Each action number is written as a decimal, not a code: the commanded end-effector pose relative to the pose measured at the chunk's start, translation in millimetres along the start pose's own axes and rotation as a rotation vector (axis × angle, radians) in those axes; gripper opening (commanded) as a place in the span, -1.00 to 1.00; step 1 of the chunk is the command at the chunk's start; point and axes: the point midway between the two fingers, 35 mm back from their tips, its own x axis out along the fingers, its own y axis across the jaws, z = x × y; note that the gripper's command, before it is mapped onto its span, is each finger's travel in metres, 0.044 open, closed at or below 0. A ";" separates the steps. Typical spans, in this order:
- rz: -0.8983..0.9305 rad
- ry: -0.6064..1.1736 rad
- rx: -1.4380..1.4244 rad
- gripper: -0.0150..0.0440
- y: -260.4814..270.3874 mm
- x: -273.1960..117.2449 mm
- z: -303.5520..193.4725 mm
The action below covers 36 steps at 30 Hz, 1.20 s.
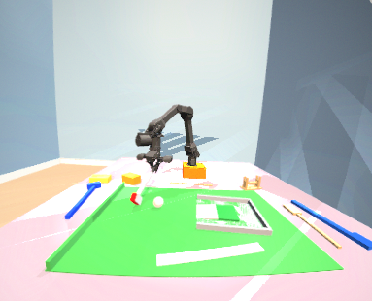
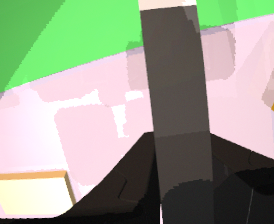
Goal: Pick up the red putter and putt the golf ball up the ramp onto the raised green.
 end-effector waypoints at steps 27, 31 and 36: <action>0.013 -0.004 -0.023 -0.49 126.6 -61.5 -2.3; 0.018 0.011 -0.028 -0.49 127.1 -53.1 -3.5; 0.018 0.011 -0.028 -0.49 127.1 -53.1 -3.5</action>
